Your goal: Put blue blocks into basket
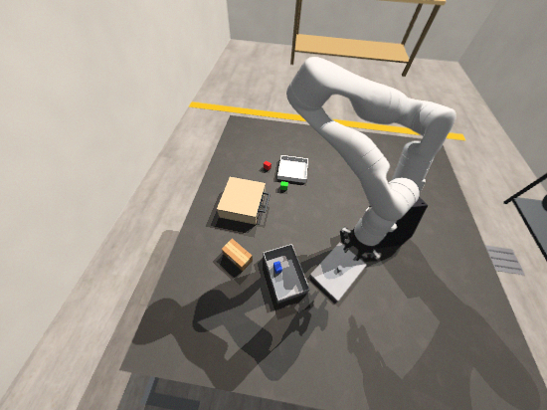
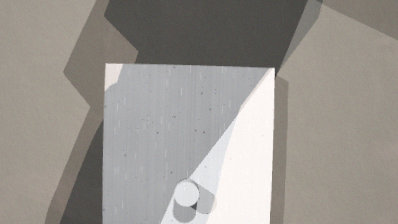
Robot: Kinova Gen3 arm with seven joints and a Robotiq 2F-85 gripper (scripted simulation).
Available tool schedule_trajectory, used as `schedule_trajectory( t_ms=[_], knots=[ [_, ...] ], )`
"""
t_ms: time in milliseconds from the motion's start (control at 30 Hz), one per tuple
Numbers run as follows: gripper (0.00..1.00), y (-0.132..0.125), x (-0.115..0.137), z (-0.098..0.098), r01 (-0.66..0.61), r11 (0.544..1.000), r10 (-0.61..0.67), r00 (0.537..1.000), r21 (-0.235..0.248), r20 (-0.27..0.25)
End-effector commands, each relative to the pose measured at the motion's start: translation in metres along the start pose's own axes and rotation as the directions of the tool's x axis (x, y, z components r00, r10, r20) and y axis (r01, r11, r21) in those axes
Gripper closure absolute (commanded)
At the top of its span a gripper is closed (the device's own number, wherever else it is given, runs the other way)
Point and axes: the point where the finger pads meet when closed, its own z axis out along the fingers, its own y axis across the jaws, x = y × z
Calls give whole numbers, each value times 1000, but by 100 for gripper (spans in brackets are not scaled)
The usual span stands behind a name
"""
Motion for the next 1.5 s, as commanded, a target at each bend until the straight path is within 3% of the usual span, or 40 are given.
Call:
schedule_trajectory(
  t_ms=[0,433,833,900,1167,1400,1467],
  knots=[
    [60,0,-1,0,1,1000,-1,1000,-1,3],
    [60,7,-17,0,15,1000,-14,999,-24,44],
    [60,27,-70,-4,82,992,-64,980,-92,187],
    [60,27,-70,-4,82,992,-64,980,-92,187],
    [60,49,-124,-17,185,973,-128,930,-139,343],
    [60,72,-176,-38,326,933,-211,837,-150,505],
    [60,72,-176,-38,326,933,-211,837,-150,505]
  ],
)
